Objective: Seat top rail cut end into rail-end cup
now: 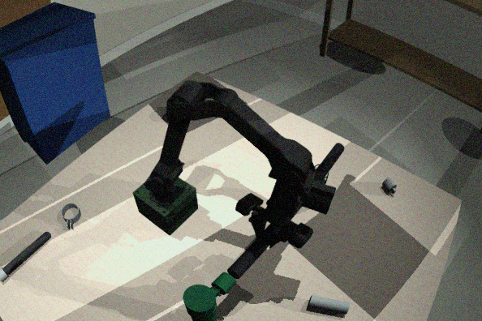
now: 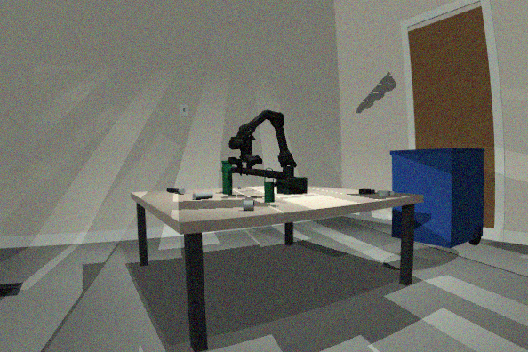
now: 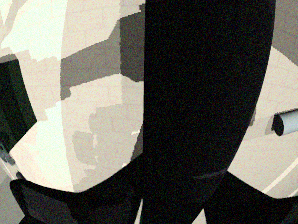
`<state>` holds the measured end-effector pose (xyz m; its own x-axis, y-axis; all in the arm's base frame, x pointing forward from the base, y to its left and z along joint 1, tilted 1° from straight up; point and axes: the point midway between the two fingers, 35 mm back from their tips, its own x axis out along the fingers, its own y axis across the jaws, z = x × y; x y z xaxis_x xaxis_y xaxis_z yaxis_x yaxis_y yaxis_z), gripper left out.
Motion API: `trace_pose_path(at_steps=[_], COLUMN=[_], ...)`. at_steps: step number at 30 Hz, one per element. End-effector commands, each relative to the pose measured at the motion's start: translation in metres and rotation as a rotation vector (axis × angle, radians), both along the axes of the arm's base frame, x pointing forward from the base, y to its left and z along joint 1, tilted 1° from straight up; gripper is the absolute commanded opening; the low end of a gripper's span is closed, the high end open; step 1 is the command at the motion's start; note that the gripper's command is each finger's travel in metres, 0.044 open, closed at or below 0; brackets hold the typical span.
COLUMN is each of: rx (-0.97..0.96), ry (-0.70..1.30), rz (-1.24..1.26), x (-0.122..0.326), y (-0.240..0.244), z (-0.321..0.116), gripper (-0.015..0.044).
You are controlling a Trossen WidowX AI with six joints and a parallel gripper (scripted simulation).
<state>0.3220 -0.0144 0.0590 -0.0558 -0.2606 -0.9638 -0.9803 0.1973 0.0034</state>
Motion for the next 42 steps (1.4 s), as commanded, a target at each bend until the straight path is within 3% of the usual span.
trace_pose_path(at_steps=[1,42], rx=[-0.008,0.002], ry=[-0.002,0.002], rz=[-0.006,-0.004], x=[-0.0015,-0.0040], y=[-0.0102,-0.0159], z=[0.0001,-0.0019], gripper=[0.0000,0.0000])
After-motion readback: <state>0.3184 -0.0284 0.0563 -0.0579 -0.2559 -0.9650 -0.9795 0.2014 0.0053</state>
